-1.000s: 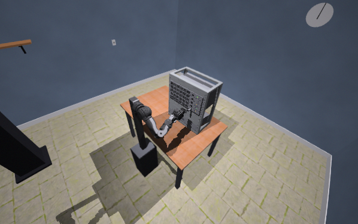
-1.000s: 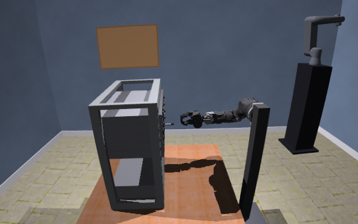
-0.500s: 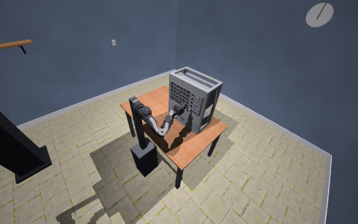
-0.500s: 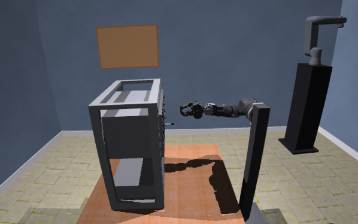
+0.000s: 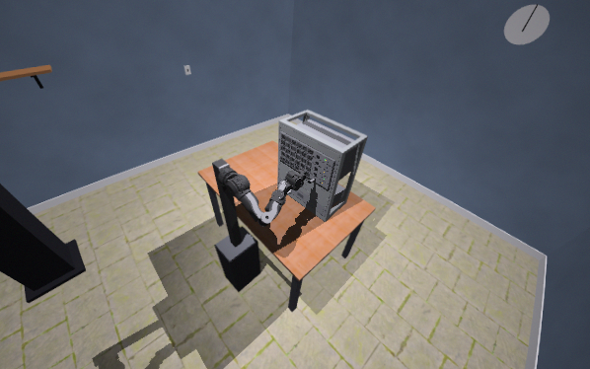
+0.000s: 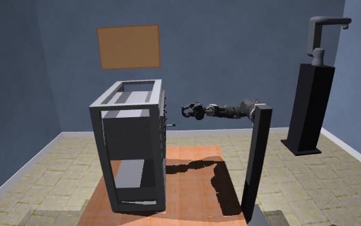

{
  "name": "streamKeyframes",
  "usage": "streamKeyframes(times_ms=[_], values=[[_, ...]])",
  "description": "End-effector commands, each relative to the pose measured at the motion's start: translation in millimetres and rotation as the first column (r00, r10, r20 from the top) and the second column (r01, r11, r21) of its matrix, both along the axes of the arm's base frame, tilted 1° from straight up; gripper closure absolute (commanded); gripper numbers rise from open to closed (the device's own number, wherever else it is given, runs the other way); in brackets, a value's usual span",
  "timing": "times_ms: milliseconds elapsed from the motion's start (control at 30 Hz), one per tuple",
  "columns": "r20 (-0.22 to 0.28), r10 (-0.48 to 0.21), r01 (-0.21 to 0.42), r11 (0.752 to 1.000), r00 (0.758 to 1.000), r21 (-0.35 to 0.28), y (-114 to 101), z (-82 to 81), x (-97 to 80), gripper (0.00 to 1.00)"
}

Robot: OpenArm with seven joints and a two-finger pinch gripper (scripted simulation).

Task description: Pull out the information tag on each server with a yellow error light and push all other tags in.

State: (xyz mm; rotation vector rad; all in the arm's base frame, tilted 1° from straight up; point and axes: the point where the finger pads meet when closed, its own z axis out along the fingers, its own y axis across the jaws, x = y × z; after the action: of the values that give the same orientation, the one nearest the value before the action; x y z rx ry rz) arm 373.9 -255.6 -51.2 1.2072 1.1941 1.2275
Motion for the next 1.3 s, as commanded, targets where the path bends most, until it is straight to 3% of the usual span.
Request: streamKeyframes(times_ms=[0,800,1267], values=[[0.001,-0.001,0.001,1.000,1.000,0.000,1,-1.6,-0.2,0.90],[-0.001,-0.004,0.004,1.000,1.000,0.001,0,-3.1,1.4,0.90],[-0.001,-0.003,0.003,1.000,1.000,0.001,1,-2.7,33.8,0.90]])
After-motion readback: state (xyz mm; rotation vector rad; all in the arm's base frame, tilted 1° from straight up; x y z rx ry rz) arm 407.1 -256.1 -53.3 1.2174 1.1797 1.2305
